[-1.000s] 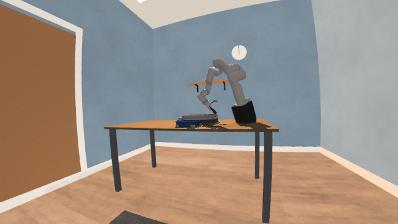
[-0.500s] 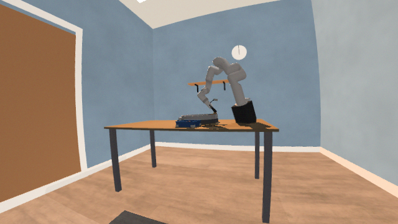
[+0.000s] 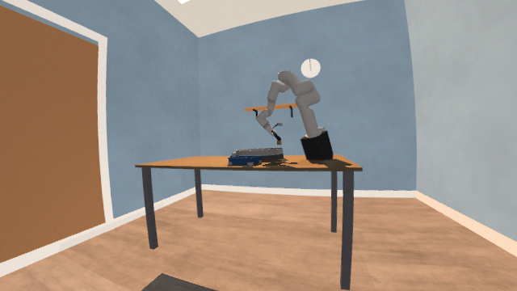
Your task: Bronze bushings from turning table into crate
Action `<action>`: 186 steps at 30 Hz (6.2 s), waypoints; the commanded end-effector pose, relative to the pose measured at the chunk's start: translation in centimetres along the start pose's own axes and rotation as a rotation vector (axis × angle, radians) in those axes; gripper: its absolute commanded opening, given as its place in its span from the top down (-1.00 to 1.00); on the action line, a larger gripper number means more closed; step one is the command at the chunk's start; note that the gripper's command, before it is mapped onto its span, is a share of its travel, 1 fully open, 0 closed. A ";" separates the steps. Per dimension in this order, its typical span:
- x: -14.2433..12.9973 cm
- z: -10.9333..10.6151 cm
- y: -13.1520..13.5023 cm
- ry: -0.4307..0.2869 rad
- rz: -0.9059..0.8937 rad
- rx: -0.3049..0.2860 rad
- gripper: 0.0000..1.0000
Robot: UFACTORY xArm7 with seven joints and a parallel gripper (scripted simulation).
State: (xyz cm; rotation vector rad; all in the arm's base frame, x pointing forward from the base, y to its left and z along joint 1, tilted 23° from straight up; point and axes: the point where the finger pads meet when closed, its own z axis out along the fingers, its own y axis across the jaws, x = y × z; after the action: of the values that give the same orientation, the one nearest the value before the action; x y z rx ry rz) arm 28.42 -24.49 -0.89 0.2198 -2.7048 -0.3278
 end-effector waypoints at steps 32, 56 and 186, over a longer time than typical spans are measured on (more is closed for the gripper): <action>-2.7 -2.8 7.5 -0.002 0.002 0.002 1.00; -9.4 -8.4 24.9 -0.002 0.002 0.002 1.00; -21.1 -6.5 40.2 -0.002 0.002 0.002 1.00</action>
State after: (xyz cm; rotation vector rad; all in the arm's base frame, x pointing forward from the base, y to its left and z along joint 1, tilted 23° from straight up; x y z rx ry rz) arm 45.70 16.92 7.84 0.2180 -2.7038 -0.3250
